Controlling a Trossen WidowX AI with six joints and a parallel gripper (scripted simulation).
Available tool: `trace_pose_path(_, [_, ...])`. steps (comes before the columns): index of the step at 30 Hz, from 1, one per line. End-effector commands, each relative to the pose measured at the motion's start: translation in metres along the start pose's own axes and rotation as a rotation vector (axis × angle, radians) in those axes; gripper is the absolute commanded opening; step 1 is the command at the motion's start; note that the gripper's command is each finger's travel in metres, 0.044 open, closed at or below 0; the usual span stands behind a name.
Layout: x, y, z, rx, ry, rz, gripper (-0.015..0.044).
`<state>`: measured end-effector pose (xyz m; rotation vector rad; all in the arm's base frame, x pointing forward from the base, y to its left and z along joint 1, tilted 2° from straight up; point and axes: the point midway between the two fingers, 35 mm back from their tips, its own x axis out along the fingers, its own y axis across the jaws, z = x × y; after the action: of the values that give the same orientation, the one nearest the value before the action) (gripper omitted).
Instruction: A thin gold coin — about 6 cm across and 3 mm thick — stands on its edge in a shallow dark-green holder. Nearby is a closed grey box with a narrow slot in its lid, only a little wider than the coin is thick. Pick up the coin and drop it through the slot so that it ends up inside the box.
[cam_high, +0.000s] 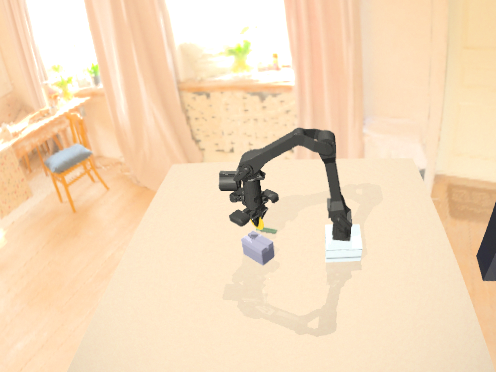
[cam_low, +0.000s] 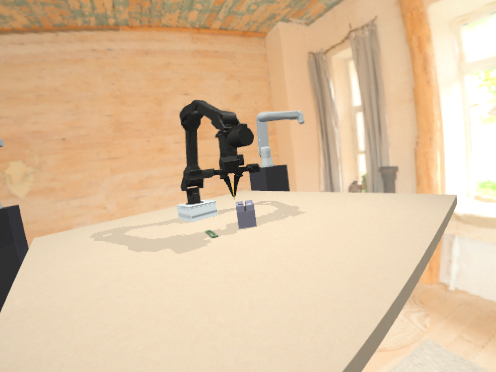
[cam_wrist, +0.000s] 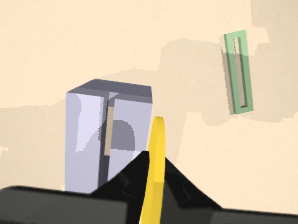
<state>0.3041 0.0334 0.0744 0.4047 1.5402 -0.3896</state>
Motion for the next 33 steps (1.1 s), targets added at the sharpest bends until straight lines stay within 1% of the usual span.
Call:
trace_pose_path(1, [-0.001, 0.009, -0.006, 0.006, 0.002, 0.006, 0.0])
trace_pose_path(13, [-0.001, 0.032, -0.024, 0.013, 0.006, 0.011, 0.0])
trace_pose_path(33, [-0.001, 0.031, -0.023, 0.012, 0.007, 0.005, 0.0])
